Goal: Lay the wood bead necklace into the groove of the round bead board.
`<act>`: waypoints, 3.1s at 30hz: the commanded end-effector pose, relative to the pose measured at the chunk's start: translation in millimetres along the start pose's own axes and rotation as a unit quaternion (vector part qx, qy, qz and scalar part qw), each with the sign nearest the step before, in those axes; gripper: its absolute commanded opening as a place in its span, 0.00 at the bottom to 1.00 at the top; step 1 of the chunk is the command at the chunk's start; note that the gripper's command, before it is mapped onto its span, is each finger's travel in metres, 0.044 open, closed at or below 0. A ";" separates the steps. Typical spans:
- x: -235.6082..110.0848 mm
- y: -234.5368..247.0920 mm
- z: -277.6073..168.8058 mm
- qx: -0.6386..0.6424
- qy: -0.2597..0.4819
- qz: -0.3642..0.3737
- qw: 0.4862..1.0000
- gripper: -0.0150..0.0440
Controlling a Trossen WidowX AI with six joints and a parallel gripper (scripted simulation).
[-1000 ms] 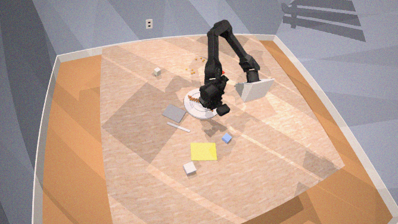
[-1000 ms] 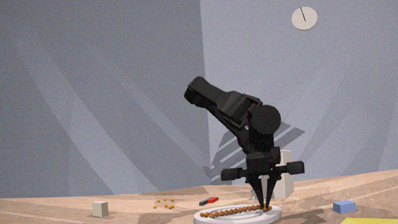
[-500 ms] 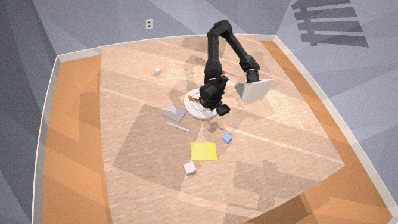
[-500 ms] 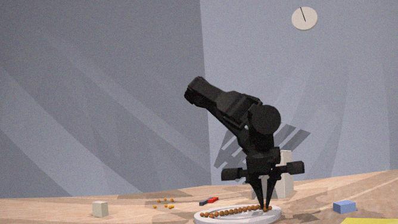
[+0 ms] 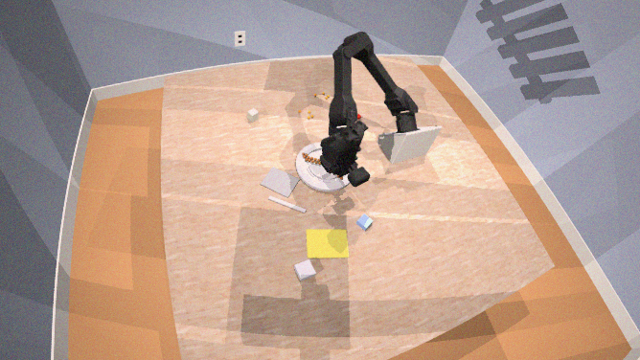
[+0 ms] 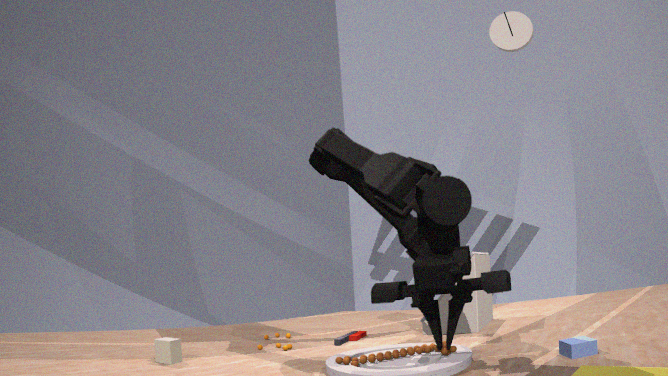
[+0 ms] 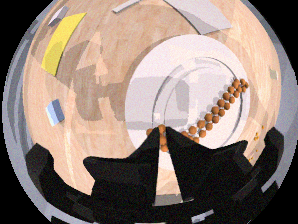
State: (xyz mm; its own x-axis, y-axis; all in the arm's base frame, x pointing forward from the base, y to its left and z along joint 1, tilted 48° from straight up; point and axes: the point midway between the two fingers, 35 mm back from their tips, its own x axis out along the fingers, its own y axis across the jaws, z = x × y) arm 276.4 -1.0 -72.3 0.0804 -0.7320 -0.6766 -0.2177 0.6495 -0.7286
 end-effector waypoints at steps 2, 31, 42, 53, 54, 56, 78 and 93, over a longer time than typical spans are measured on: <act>0.0 0.0 0.0 0.000 0.000 0.000 1.000 0.48; -1.5 -0.6 -1.0 -0.002 0.001 -0.001 1.000 1.00; -1.5 -0.6 -1.0 -0.002 0.001 -0.001 1.000 1.00; -1.5 -0.6 -1.0 -0.002 0.001 -0.001 1.000 1.00; -1.5 -0.6 -1.0 -0.002 0.001 -0.001 1.000 1.00; -1.5 -0.6 -1.0 -0.002 0.001 -0.001 1.000 1.00; -35.8 -100.4 53.9 0.497 0.006 -0.004 0.868 0.79; -26.9 -100.9 56.8 0.501 0.002 0.000 0.866 0.68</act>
State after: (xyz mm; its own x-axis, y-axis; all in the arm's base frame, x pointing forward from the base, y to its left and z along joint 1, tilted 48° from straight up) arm 351.4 -36.6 13.1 0.0736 -0.7322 -0.6771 0.7363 0.4979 -0.4583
